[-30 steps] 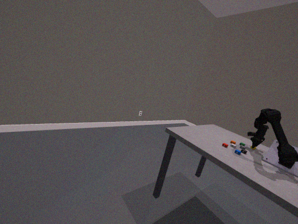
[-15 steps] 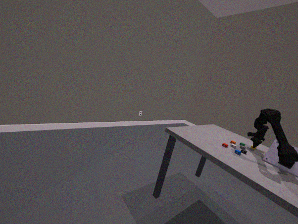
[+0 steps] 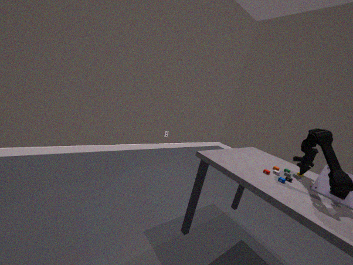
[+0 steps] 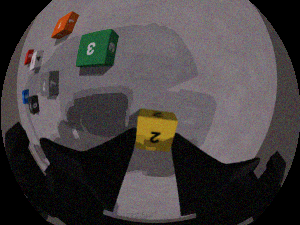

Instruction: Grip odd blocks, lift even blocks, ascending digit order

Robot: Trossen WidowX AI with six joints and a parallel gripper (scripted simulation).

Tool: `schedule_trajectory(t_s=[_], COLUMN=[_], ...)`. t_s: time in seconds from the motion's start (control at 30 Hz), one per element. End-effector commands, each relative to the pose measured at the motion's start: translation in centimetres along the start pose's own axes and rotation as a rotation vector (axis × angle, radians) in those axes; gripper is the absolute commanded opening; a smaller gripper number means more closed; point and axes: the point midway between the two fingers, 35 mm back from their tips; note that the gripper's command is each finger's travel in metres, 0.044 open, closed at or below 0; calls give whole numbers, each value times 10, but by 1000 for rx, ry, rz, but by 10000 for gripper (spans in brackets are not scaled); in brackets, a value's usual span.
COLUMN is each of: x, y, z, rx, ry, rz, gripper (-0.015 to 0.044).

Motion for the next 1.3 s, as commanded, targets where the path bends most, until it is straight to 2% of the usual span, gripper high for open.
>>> schedule_trajectory(t_s=[0.0,1.27], x=[0,0], y=[0,0], z=[2,-11], rx=[-4,-3], ry=[0,0], rz=[5,5], gripper=[120,120])
Point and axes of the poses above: the point midway between the two fingers, 35 mm back from their tips, its own z axis out along the fingers, its own y axis across the jaws, x = y × z, and after that the axes turned 2 degrees about z, right-handed
